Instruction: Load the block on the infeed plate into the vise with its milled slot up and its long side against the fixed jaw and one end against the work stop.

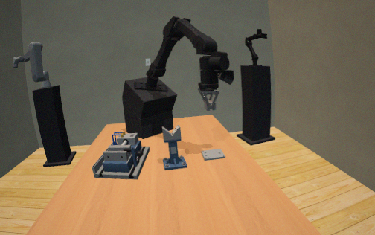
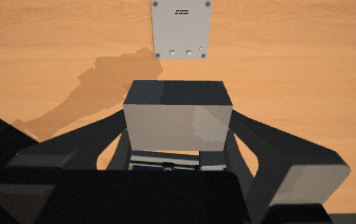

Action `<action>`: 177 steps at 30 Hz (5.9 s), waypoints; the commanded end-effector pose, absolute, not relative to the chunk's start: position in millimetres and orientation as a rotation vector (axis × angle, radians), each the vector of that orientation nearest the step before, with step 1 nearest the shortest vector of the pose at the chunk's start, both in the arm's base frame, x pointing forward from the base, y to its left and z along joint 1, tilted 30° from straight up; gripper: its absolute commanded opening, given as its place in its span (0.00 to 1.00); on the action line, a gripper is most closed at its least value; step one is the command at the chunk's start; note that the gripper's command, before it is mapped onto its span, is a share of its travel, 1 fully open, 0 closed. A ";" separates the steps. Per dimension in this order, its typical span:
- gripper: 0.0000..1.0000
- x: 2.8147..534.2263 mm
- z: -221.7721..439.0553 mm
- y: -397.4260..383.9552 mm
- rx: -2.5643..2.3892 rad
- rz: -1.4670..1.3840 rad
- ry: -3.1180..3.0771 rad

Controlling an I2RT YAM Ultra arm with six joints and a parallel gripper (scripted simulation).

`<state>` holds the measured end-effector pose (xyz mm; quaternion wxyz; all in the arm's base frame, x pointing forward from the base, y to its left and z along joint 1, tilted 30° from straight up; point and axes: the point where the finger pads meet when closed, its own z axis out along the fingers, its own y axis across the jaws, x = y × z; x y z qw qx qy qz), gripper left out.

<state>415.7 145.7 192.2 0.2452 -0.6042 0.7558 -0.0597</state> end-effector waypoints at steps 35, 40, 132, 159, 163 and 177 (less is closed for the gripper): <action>0.00 410.8 225.8 139.5 -1.616 -0.175 2.024; 0.00 410.8 225.8 139.5 -1.616 -0.175 2.024; 0.00 433.1 184.3 -23.5 -1.712 -0.204 1.980; 0.00 431.2 183.3 -28.3 -1.713 -0.205 1.979; 0.00 431.2 183.3 -28.3 -1.713 -0.205 1.979; 0.00 431.2 183.3 -28.3 -1.713 -0.205 1.979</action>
